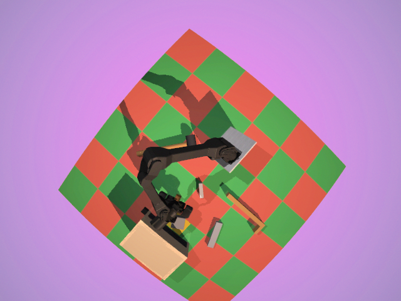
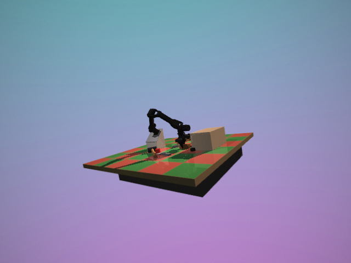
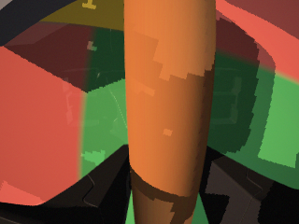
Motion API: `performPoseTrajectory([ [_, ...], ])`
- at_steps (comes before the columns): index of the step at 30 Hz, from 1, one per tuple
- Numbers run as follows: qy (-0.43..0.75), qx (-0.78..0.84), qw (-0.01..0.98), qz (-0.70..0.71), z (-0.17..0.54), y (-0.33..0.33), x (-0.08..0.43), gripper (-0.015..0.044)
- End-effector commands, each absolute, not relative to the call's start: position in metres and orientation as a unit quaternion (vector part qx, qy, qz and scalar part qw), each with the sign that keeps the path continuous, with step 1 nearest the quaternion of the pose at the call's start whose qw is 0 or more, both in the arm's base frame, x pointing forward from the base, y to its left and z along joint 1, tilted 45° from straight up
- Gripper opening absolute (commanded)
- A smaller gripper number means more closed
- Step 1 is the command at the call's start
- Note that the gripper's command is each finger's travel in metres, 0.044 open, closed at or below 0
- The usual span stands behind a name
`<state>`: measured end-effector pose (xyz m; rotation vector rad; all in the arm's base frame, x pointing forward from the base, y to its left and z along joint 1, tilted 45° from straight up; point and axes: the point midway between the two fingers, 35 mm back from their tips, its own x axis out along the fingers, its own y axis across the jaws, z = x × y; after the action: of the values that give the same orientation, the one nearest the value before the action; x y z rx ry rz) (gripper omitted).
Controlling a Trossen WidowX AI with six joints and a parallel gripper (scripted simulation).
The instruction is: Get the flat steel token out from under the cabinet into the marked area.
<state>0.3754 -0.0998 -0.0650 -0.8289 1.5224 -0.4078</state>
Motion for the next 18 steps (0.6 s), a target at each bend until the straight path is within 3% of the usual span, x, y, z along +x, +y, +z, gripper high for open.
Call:
performPoseTrajectory([
  [1,0.667,-0.363,0.626,-0.176,-0.066,-0.101,0.368,0.0],
  [18,0.668,-0.363,0.626,-0.175,-0.062,-0.106,0.352,0.0],
])
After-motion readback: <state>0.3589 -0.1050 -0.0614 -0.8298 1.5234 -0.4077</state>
